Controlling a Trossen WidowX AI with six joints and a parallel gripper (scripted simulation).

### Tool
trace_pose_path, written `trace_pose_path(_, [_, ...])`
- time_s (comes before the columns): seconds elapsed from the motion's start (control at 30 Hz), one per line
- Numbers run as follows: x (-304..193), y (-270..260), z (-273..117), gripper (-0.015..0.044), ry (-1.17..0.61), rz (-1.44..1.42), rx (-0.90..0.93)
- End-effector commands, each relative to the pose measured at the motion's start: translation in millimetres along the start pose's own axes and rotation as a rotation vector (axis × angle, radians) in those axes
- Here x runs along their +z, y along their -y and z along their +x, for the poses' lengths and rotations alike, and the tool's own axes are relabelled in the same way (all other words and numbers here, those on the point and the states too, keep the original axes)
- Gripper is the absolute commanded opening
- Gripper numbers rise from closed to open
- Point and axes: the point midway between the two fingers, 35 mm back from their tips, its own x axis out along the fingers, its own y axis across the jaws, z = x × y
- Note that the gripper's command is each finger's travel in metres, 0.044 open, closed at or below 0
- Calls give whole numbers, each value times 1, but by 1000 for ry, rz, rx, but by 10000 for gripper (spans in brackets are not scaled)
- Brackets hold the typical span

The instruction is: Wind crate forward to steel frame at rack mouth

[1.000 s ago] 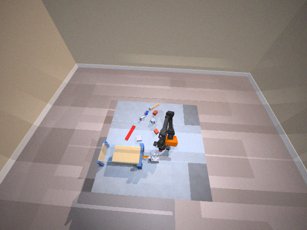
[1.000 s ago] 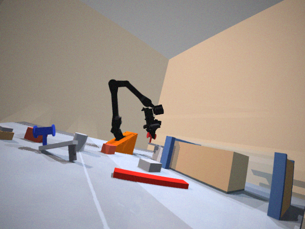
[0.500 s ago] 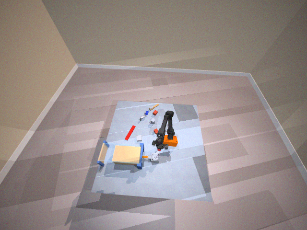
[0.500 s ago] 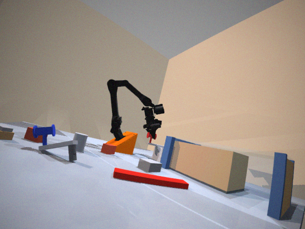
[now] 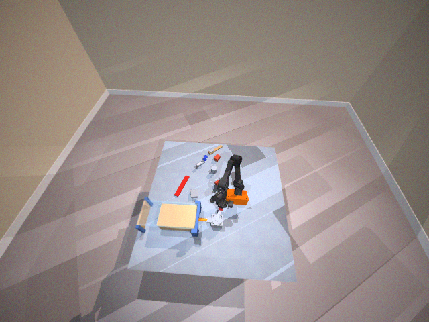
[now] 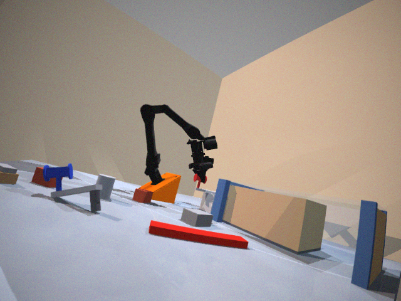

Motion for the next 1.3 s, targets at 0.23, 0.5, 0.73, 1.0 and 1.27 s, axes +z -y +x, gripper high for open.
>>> trace_pose_path(0.23, [0,32,3,0,-13,28,-51])
trace_pose_path(0.5, [3,44,4,0,-13,29,-52])
trace_pose_path(0.73, [8,54,6,0,-12,29,-52])
trace_pose_path(1.0, [13,64,8,0,-12,29,-53])
trace_pose_path(1.27, [20,74,11,0,-12,29,-54])
